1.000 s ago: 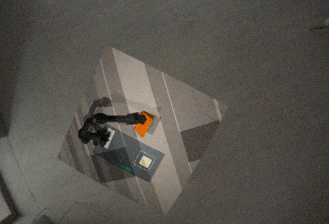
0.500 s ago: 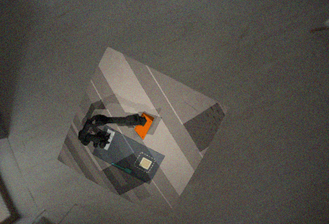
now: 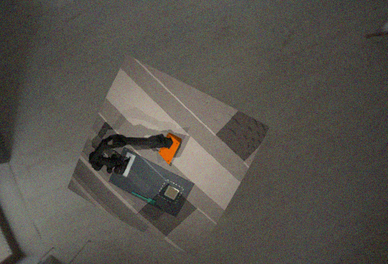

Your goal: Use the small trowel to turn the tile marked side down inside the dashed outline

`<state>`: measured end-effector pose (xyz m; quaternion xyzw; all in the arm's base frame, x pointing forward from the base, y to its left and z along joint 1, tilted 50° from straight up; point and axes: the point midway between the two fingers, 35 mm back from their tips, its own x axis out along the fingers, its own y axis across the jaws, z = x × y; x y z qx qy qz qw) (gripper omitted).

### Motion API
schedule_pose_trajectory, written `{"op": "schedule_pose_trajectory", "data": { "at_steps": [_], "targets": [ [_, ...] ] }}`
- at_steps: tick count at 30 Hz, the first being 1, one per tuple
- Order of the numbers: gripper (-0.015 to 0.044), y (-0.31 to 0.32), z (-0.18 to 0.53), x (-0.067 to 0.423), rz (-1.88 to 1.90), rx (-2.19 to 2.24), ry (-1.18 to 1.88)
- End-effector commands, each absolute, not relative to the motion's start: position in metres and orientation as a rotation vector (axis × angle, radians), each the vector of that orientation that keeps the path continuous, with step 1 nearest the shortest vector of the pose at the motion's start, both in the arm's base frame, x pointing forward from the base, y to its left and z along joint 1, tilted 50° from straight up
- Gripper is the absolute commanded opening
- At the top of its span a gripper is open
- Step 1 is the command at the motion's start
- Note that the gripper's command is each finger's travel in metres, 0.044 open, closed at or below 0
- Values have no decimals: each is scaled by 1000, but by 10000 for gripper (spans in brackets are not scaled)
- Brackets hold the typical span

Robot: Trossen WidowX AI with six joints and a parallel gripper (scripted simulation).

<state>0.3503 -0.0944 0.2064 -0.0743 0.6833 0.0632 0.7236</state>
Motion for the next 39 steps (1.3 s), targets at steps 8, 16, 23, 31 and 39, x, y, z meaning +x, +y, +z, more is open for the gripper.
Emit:
{"op": "schedule_pose_trajectory", "data": {
  "at_steps": [8, 16, 23, 31, 39],
  "targets": [
    [300, -20, 220, 283, 153, -165, 1520],
    [300, -20, 220, 283, 153, -165, 1520],
    [300, -20, 220, 283, 153, -165, 1520],
    [300, -20, 220, 283, 153, -165, 1520],
    [300, -20, 220, 283, 153, -165, 1520]
  ]
}}
